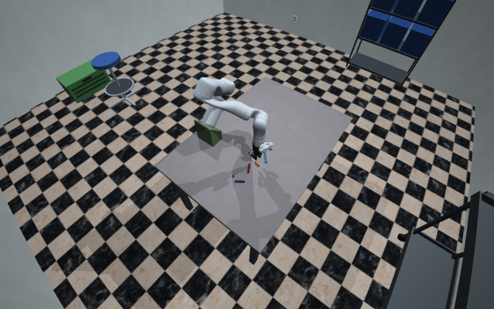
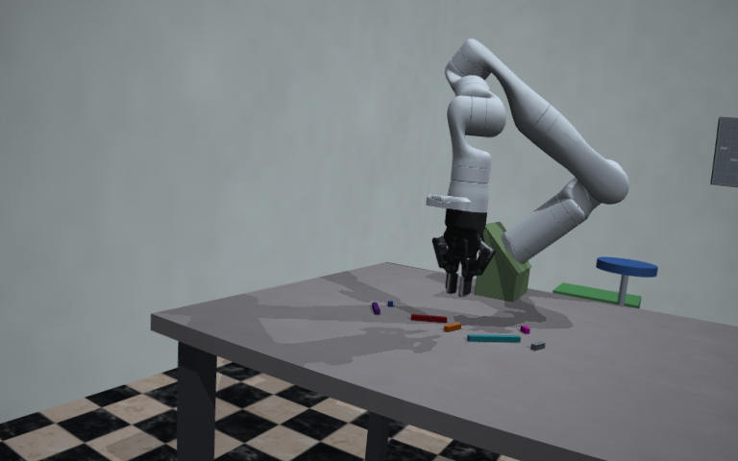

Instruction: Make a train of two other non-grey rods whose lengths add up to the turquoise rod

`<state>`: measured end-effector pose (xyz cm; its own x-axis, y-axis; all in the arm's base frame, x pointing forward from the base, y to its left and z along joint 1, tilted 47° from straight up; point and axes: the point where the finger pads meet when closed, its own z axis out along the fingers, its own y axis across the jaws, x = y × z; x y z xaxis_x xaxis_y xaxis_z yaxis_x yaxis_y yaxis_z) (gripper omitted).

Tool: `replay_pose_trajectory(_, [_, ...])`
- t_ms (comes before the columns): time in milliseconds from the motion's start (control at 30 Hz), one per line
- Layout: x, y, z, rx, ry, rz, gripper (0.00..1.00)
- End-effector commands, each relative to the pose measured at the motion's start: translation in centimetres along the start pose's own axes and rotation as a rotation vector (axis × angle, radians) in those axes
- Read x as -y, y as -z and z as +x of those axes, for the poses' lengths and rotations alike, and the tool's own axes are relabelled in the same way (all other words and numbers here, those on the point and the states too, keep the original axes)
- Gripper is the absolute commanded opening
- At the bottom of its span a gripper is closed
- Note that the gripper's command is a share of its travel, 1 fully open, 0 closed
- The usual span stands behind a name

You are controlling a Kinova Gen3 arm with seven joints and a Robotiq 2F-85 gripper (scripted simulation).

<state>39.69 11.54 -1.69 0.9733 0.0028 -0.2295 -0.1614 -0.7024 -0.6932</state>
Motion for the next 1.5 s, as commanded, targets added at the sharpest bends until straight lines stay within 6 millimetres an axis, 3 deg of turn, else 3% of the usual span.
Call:
replay_pose_trajectory(0, [0.0, 0.0, 0.0, -0.001, 0.0, 0.0, 0.24])
replay_pose_trajectory(1467, [-0.1, -4.7, 0.1, -0.001, 0.0, 0.0, 0.24])
